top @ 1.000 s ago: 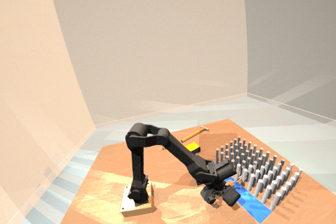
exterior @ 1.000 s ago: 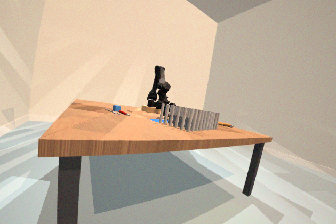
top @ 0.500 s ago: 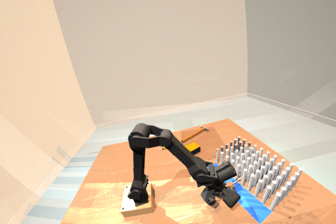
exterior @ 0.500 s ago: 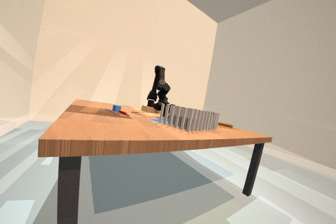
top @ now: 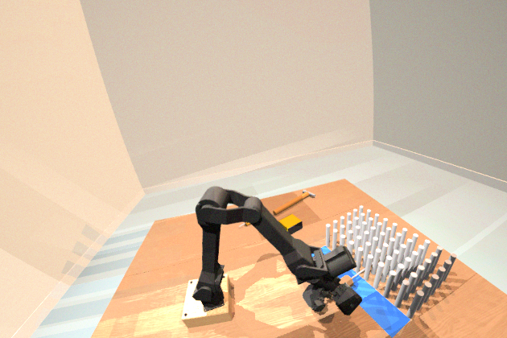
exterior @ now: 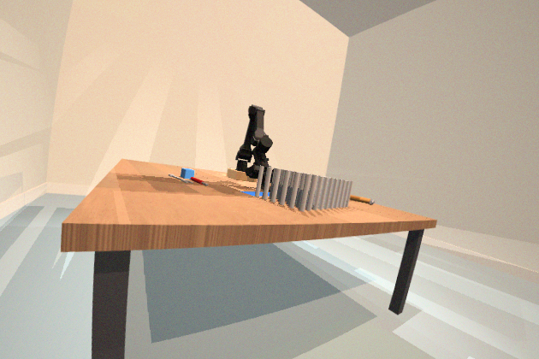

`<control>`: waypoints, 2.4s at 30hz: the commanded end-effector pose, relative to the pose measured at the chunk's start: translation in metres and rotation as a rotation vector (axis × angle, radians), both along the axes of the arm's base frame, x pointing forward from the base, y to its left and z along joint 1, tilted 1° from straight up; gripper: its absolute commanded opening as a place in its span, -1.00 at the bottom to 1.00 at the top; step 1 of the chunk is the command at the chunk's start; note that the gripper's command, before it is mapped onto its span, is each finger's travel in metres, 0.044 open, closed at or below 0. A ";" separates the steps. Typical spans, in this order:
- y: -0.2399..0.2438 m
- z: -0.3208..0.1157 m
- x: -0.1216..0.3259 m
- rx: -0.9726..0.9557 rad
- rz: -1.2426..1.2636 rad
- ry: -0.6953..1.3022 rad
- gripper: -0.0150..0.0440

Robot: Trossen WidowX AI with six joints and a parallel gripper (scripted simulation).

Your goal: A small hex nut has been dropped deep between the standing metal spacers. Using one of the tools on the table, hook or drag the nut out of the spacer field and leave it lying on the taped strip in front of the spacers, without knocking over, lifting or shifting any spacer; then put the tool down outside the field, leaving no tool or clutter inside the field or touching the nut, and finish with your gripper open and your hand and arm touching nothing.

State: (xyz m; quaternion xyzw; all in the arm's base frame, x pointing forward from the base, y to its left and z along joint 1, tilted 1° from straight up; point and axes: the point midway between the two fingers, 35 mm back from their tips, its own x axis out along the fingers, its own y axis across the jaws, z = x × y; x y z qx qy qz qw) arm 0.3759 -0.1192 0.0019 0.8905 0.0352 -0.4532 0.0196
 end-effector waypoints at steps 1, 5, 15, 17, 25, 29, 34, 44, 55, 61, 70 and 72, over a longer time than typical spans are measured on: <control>-0.001 0.001 -0.001 -0.003 -0.003 -0.006 -0.49; -0.001 0.001 -0.004 -0.003 -0.003 -0.005 -0.49; -0.001 0.000 -0.010 -0.003 0.000 -0.004 -0.49; -0.001 0.000 -0.011 -0.003 0.000 -0.004 -0.49; -0.001 -0.001 -0.016 -0.003 0.001 -0.004 -0.49; -0.001 -0.001 -0.019 -0.003 0.002 -0.003 -0.49; -0.001 -0.002 -0.022 -0.003 0.002 -0.003 -0.49; -0.002 -0.002 -0.029 -0.003 0.002 -0.002 -0.49; -0.002 -0.003 -0.037 -0.003 0.001 -0.001 -0.49; -0.003 -0.003 -0.041 -0.003 0.001 -0.001 -0.49; -0.003 -0.003 -0.048 -0.003 0.001 0.000 -0.49; -0.003 -0.003 -0.049 -0.003 0.001 0.000 -0.49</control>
